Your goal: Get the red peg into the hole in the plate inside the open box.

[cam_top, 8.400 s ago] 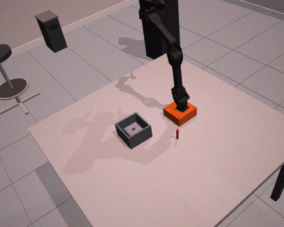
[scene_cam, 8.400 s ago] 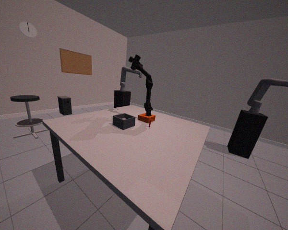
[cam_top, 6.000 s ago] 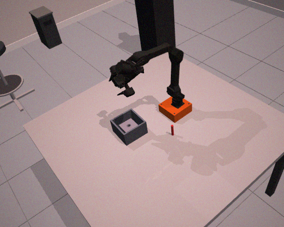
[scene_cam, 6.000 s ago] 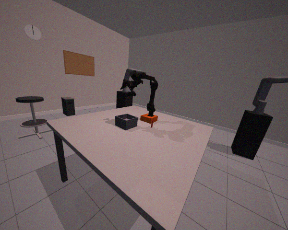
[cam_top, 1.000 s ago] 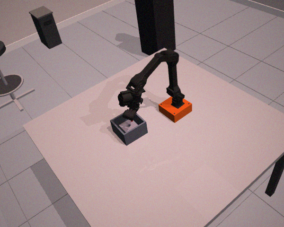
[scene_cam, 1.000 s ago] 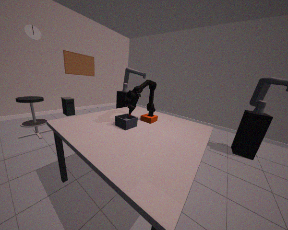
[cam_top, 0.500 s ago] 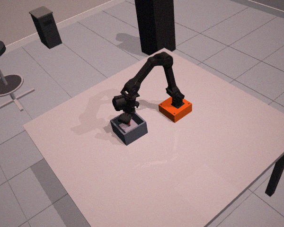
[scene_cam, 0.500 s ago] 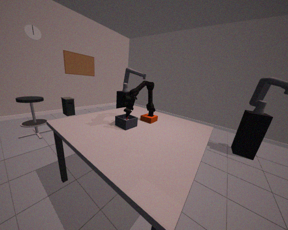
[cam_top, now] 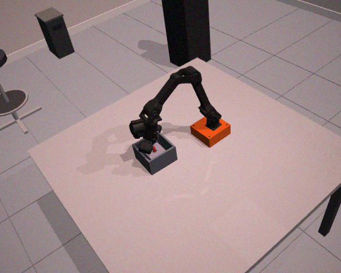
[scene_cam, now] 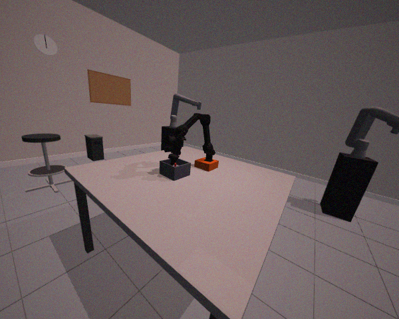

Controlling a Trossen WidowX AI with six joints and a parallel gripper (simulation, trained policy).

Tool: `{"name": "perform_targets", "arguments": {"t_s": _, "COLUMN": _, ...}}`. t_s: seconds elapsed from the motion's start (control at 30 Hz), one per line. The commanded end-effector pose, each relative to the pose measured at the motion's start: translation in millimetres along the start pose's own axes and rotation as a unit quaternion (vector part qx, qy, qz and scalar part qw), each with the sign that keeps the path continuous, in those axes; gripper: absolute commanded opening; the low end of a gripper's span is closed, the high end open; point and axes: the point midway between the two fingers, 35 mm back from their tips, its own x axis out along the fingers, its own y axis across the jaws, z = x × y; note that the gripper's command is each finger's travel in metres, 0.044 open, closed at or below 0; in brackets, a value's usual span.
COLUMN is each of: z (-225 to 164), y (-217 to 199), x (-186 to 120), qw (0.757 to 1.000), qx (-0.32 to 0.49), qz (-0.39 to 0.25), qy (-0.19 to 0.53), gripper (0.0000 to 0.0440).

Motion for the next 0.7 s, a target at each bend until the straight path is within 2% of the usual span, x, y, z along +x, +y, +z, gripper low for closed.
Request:
{"name": "perform_targets", "arguments": {"t_s": 0.0, "z": 11, "y": 4, "x": 2, "qw": 1.0, "qx": -0.009, "qz": -0.002, "qy": -0.005, "gripper": 0.0329}}
{"name": "perform_targets", "arguments": {"t_s": 0.17, "z": 27, "y": 10, "x": 0, "qw": 1.0, "qx": -0.016, "qz": 0.001, "qy": -0.018, "gripper": 0.044}}
{"name": "perform_targets", "arguments": {"t_s": 0.67, "z": 77, "y": 21, "x": -13, "qw": 0.997, "qx": -0.002, "qz": 0.021, "qy": -0.08, "gripper": 0.044}}
